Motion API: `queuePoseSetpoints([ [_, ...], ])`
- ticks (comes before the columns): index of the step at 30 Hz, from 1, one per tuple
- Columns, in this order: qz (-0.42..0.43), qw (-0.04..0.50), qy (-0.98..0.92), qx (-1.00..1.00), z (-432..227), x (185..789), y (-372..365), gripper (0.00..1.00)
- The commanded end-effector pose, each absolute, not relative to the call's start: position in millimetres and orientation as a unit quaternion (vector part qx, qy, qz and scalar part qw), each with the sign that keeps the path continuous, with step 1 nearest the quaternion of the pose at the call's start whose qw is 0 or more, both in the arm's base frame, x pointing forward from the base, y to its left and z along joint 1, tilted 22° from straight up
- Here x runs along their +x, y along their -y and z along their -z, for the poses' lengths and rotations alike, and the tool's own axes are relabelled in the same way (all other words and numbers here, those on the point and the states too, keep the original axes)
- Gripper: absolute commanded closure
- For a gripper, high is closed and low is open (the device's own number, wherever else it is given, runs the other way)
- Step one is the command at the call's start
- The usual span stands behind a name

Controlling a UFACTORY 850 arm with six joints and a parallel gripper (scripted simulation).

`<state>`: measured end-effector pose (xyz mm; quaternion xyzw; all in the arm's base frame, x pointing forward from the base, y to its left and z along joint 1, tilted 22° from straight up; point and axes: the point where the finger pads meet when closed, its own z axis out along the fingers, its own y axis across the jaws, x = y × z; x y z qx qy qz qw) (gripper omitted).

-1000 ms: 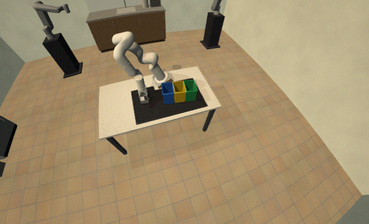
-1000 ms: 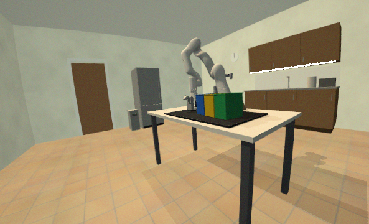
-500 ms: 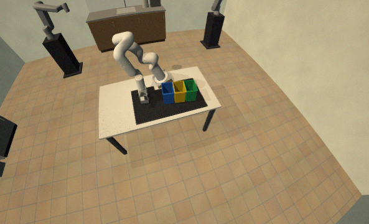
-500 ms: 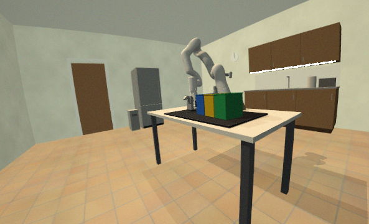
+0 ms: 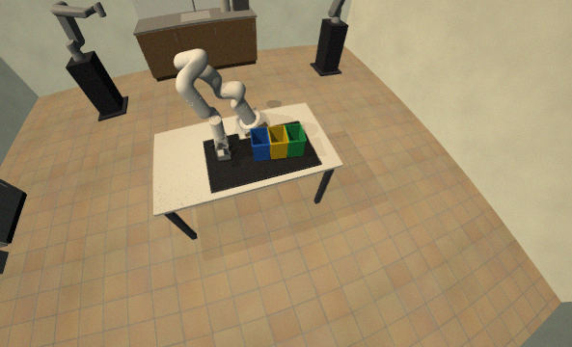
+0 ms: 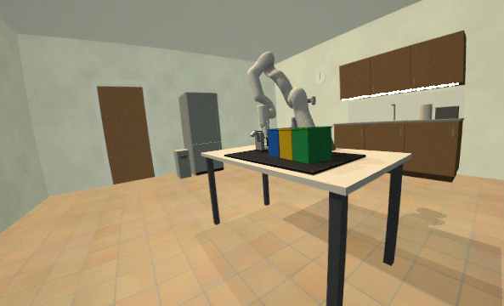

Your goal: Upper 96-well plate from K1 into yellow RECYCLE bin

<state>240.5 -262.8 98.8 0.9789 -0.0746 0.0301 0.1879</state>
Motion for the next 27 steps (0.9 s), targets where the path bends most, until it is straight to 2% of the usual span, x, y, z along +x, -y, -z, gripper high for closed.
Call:
queuePoseSetpoints([
  [1, -0.030, 0.188, 0.075, 0.979, -99, 241, 263, 1.00],
  [27, -0.030, 0.188, 0.075, 0.979, -113, 240, 257, 1.00],
])
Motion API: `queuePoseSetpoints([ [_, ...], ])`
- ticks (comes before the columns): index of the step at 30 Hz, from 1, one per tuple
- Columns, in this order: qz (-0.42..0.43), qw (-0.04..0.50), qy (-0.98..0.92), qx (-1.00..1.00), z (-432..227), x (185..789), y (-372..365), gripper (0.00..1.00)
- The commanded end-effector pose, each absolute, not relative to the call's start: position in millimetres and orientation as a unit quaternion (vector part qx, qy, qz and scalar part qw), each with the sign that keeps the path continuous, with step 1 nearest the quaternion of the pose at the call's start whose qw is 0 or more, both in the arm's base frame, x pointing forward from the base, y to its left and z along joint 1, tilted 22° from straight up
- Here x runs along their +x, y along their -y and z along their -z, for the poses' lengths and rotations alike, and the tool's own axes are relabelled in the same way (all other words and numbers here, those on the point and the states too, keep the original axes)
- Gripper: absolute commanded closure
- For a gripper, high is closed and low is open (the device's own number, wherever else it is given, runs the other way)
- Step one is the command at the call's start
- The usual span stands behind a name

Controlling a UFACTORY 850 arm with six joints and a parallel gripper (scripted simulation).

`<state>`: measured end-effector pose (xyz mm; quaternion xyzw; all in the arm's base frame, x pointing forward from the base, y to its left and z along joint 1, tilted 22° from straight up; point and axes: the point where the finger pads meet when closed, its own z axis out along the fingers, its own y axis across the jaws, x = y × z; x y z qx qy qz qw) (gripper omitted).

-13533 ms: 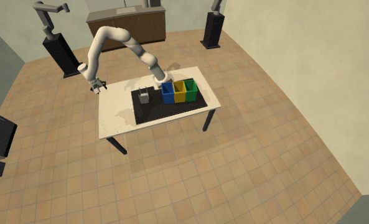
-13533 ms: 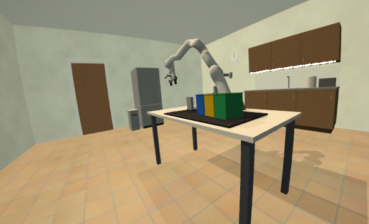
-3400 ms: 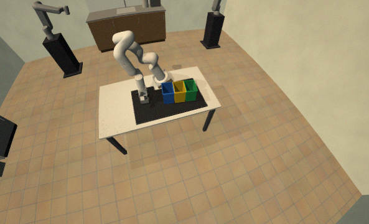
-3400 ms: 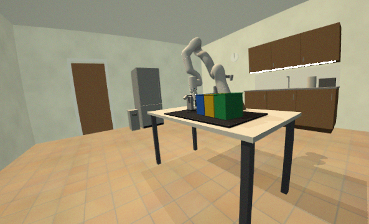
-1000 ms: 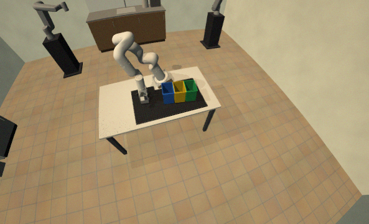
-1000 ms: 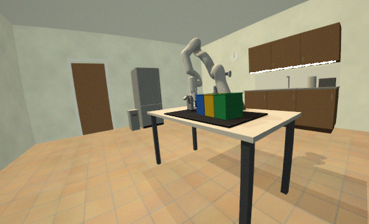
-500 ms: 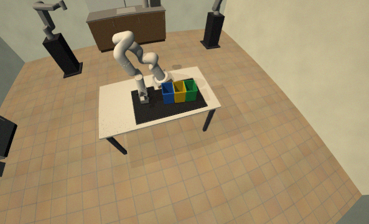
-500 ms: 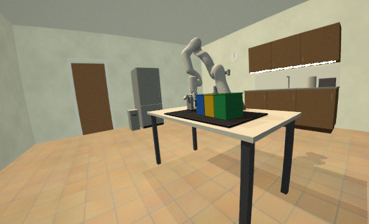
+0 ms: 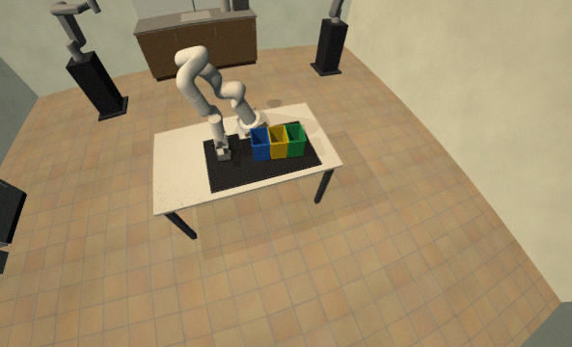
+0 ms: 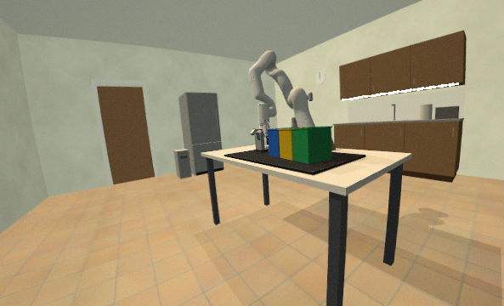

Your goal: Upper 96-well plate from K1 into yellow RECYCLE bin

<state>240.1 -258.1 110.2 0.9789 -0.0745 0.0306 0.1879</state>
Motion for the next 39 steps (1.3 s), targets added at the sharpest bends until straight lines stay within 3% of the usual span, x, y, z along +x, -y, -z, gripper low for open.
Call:
queuePoseSetpoints([
  [1, -0.030, 0.188, 0.075, 0.979, -114, 240, 257, 1.00],
  [39, -0.031, 0.188, 0.075, 0.979, -146, 239, 244, 1.00],
])
